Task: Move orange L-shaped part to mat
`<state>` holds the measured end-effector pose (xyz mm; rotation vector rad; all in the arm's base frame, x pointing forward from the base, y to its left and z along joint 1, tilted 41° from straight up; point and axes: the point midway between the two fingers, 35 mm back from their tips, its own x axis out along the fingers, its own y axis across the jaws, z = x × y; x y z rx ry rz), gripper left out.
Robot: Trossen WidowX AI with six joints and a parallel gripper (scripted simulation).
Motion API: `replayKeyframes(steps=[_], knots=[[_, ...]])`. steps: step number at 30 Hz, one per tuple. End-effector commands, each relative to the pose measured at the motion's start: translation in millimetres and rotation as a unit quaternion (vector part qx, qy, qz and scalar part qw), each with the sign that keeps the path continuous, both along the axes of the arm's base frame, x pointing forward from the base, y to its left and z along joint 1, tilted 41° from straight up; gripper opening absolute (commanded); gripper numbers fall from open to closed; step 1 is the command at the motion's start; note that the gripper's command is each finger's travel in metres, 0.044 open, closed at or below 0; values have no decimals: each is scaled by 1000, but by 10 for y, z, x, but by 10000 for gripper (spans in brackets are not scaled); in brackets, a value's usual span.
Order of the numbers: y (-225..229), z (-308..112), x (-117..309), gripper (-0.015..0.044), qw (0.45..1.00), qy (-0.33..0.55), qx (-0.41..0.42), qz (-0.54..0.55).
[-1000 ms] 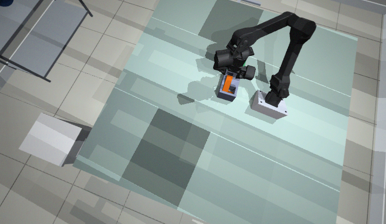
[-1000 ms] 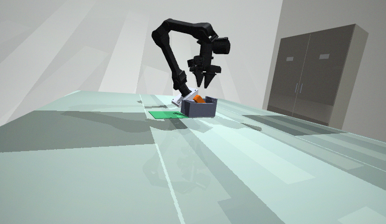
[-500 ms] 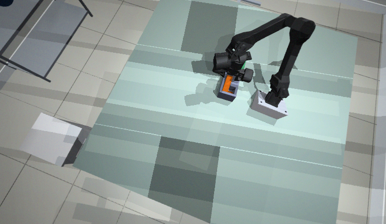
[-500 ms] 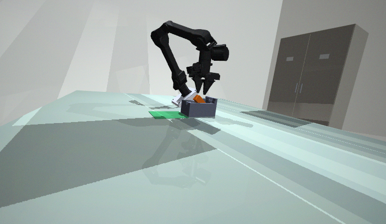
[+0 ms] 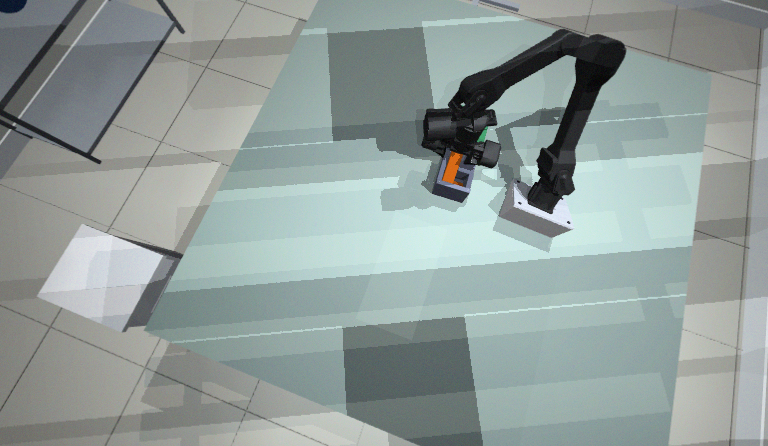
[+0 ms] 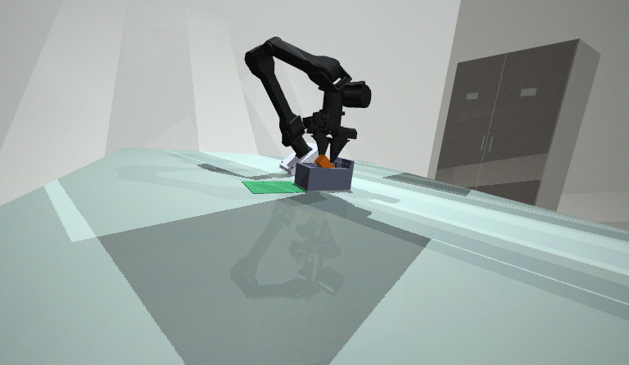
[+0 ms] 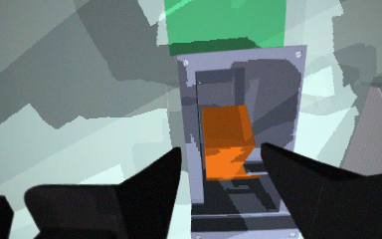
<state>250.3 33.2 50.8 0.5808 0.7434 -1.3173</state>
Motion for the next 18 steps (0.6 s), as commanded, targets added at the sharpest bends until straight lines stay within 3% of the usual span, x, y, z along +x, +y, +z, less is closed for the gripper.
replayKeyframes(steps=[1,8,13,18], knots=[[-62,-61,-15,280,1000,4,-4,1],[-111,-113,-15,280,1000,4,-4,1],[-81,-84,0,149,1000,0,-1,-1],[-81,-84,0,115,1000,0,-1,-1]])
